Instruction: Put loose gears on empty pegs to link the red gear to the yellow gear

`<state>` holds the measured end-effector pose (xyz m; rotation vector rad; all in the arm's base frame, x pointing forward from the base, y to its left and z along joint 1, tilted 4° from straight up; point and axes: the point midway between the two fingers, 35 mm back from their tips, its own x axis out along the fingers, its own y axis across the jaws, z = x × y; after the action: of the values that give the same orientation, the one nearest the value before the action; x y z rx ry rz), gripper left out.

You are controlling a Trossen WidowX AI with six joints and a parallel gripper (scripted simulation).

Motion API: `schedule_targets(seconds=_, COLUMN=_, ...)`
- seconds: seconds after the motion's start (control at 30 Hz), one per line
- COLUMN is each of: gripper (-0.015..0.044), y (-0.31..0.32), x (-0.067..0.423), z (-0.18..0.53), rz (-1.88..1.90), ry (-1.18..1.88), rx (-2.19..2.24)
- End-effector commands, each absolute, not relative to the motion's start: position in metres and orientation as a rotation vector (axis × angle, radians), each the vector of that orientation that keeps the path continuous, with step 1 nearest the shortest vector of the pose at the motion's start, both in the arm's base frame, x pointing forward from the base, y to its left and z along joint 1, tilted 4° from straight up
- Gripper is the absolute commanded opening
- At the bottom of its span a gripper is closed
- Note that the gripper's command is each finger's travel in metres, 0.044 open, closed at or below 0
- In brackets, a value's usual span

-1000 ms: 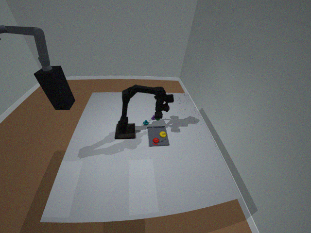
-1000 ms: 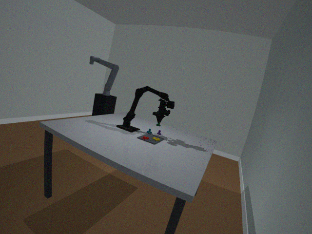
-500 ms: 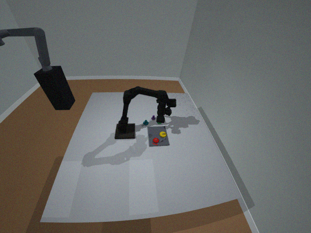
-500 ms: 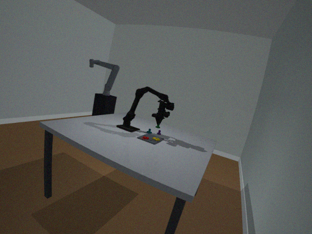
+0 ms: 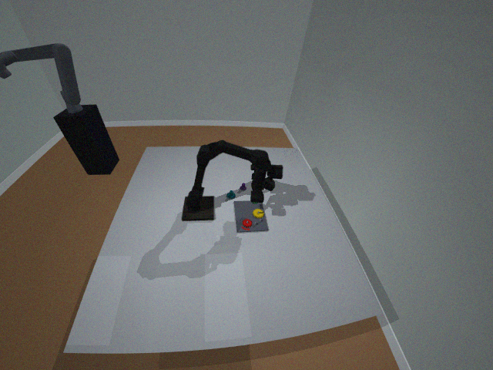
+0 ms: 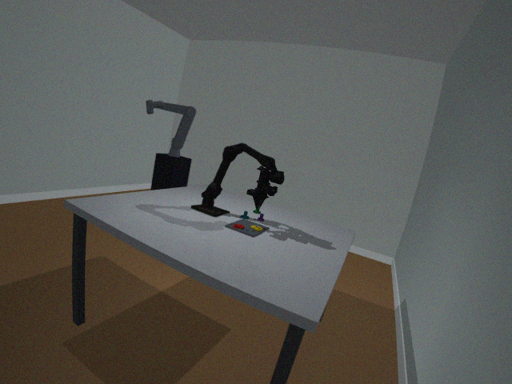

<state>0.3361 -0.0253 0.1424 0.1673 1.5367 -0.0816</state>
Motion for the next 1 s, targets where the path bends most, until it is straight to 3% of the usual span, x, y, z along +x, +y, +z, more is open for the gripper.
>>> schedule_targets(seconds=0.0, gripper=0.0000, y=-0.035, x=0.339, z=0.138, rz=-0.074, ry=1.539, rx=0.165)
schedule_targets(seconds=0.97, gripper=0.0000, y=-0.112, x=0.339, z=0.110, rz=-0.068, ry=1.546, rx=0.157)
